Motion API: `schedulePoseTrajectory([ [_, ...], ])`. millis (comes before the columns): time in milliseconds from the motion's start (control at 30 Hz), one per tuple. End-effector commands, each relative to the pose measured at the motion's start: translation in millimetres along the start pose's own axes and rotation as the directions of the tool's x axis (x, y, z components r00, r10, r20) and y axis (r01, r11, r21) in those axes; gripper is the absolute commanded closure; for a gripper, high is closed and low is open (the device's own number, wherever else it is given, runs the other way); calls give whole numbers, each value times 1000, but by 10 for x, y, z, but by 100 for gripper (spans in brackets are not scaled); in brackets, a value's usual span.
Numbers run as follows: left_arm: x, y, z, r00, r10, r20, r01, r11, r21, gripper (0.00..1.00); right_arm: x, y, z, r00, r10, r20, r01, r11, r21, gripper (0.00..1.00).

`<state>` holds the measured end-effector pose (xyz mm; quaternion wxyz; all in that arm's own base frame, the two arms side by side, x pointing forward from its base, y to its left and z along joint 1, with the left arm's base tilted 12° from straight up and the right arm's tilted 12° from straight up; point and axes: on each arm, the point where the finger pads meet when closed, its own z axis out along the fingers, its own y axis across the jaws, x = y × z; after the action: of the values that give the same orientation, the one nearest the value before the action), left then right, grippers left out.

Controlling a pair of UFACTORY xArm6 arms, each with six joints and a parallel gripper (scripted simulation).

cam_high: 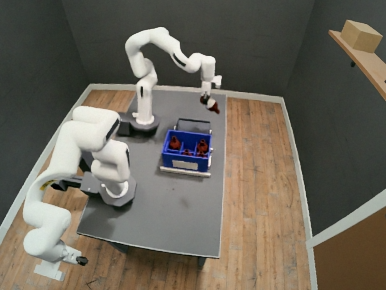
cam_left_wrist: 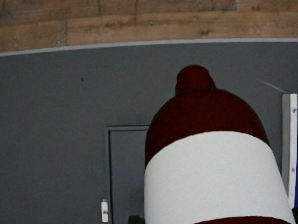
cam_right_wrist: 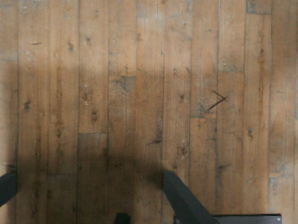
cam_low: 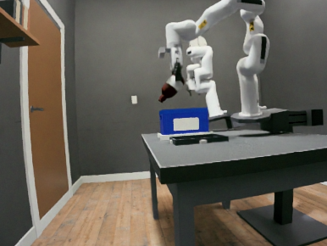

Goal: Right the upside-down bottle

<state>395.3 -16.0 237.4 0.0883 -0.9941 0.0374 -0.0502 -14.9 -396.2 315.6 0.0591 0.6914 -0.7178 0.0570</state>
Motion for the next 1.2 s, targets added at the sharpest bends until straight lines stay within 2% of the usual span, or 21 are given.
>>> schedulePoseTrajectory([
  [0, 12, -1, 43, 1000, 0, -4, 0, 1000, 0, 23, 10, 1, -17, 1000, 0, -4, 0, 1000, 0, 0],
  [367, 13, -1, 193, 1000, 0, -4, 0, 1000, 0, 23, 10, 1, -17, 1000, 0, -4, 0, 1000, 0, 0],
  [1167, 17, -2, 687, 1000, 0, -4, 0, 1000, 0, 23, 10, 1, -17, 1000, 0, -4, 0, 1000, 0, 0],
])
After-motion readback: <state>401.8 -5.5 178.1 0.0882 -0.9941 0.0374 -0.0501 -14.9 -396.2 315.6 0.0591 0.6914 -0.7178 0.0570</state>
